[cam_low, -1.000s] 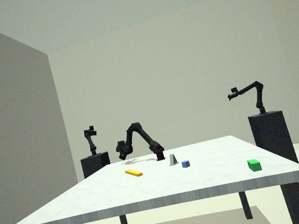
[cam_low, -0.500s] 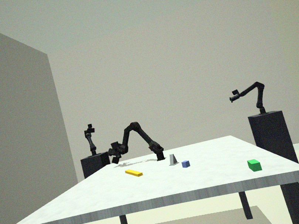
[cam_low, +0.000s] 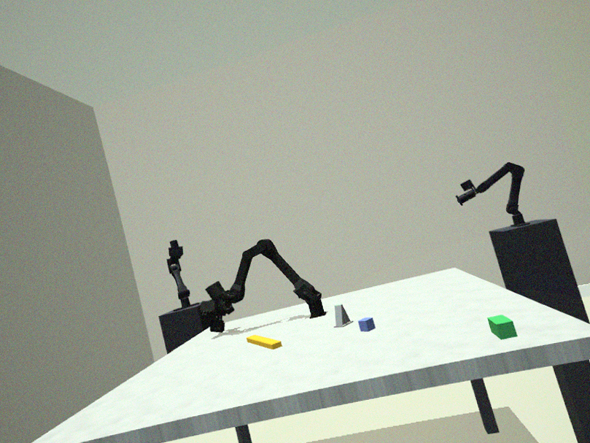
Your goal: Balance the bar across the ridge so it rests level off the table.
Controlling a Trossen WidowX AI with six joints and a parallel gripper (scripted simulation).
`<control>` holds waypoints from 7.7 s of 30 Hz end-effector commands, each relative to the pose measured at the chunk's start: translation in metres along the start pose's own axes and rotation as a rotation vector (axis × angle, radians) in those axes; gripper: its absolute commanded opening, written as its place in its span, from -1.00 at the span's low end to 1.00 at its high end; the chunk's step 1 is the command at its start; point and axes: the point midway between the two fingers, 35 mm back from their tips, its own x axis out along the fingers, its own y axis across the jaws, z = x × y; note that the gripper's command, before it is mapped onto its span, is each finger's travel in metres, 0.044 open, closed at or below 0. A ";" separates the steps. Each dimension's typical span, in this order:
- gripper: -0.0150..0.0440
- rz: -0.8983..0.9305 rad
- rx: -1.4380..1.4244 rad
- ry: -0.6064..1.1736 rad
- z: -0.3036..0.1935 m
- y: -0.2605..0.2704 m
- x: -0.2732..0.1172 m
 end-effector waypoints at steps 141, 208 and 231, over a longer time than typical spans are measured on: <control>-0.49 1.294 -1.582 -0.811 -0.045 0.166 -0.485; -0.49 1.362 -1.325 -0.567 -0.057 0.063 -0.578; -0.49 1.396 -1.043 -0.306 -0.126 0.047 -0.636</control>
